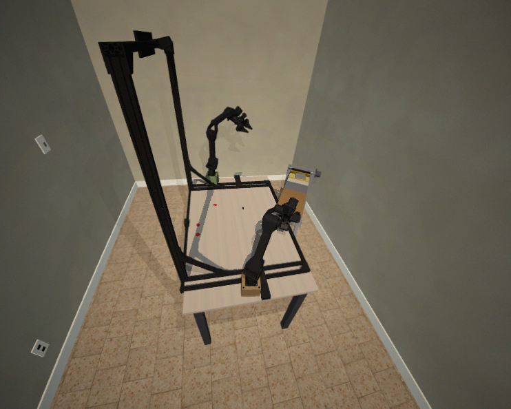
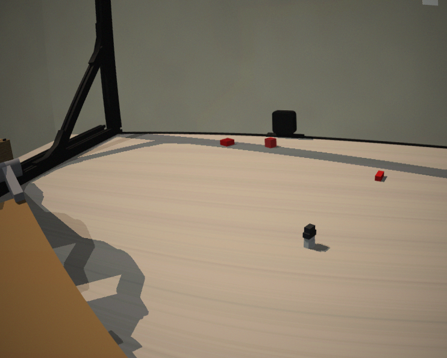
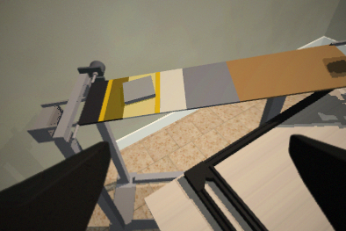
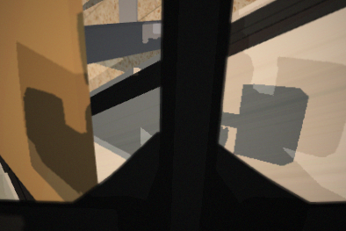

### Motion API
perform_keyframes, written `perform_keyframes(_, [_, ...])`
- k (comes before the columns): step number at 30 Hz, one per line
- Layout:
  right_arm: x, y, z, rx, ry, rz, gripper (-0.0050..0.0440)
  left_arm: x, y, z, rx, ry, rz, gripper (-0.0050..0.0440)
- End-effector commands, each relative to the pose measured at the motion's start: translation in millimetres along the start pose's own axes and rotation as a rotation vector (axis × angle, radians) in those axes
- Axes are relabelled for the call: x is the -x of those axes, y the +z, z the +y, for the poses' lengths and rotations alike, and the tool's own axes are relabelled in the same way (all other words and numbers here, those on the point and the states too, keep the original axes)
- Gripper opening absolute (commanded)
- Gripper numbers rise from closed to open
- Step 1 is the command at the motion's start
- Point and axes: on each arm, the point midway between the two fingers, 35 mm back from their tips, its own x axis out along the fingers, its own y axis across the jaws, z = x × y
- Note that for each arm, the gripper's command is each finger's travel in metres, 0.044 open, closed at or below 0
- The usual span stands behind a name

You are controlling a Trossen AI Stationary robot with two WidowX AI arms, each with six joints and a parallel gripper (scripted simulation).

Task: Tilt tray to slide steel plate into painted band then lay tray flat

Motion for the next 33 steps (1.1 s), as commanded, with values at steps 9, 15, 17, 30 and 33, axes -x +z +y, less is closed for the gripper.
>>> perform_keyframes(9, [24.8, 0.7, 26.0, 0.002, 0.039, -0.003, 0.0000, -0.3, 0.0, -0.1, 0.000, -0.001, 0.000, 0.0440])
perform_keyframes(15, [28.1, 0.7, 29.4, 0.002, 0.046, -0.003, 0.0000, -0.3, 0.0, -0.1, 0.000, -0.001, 0.000, 0.0440])
perform_keyframes(17, [29.2, 0.7, 30.5, 0.002, 0.049, -0.003, 0.0000, -0.3, 0.0, -0.1, 0.000, -0.001, 0.000, 0.0440])
perform_keyframes(30, [35.1, 0.7, 36.8, 0.002, 0.064, -0.003, 0.0000, -0.3, 0.0, -0.1, 0.000, -0.001, 0.000, 0.0440])
perform_keyframes(33, [36.7, 0.7, 38.5, 0.002, 0.067, -0.003, 0.0000, -0.3, 0.0, -0.1, 0.000, -0.001, 0.000, 0.0440])
